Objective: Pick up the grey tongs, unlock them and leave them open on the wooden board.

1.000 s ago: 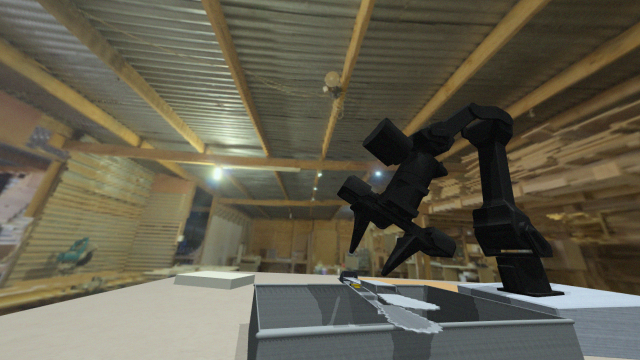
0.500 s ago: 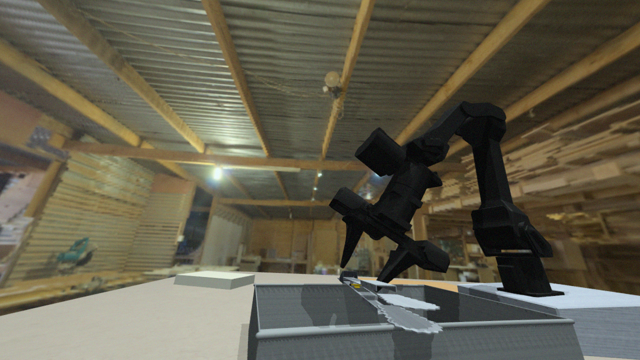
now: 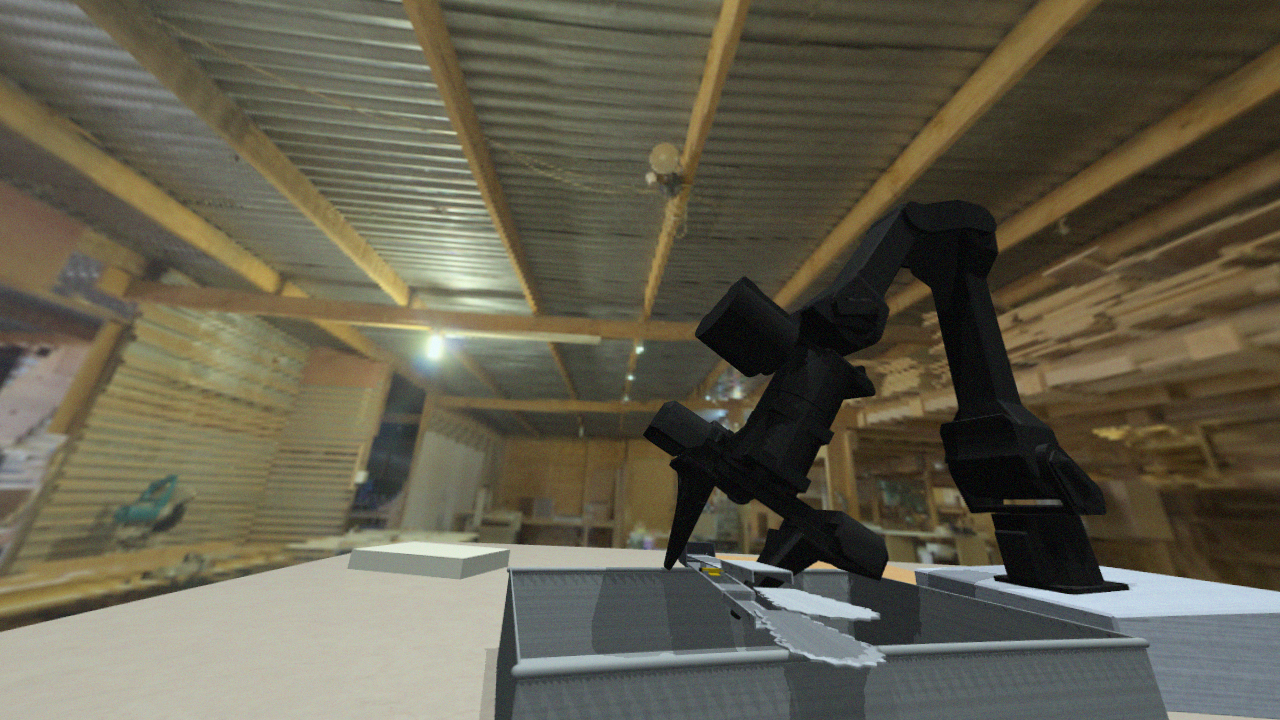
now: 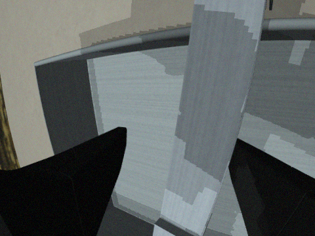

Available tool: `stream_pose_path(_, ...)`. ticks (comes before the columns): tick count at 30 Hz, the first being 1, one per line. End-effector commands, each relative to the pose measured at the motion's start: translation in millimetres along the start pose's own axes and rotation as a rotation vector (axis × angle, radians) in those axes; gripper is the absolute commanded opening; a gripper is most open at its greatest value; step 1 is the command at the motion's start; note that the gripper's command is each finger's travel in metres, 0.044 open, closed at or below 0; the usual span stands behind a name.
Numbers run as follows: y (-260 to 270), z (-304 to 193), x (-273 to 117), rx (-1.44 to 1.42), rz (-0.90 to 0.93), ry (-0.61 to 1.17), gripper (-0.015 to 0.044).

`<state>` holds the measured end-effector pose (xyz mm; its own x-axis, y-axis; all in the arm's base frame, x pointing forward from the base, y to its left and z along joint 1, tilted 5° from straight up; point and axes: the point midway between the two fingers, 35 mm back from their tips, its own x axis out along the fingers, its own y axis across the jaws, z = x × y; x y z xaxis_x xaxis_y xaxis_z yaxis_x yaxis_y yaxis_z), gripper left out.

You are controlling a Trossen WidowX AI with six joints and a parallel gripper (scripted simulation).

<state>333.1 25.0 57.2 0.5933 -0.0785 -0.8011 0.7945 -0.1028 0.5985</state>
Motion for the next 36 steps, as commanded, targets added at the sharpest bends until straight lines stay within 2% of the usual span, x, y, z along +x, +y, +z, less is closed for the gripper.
stream_pose_path(1,-4.4,0.3,9.2,-0.006,-0.011,0.001,0.026)
stream_pose_path(14,-6.0,0.9,19.6,-0.006,-0.011,0.001,0.026)
stream_pose_path(20,-3.2,1.1,17.0,-0.001,-0.003,-0.001,0.0103)
stream_pose_path(30,-3.2,1.1,17.0,-0.001,-0.003,-0.001,0.0036)
stream_pose_path(36,-1.7,0.9,15.3,-0.001,-0.003,-0.001,-0.0122)
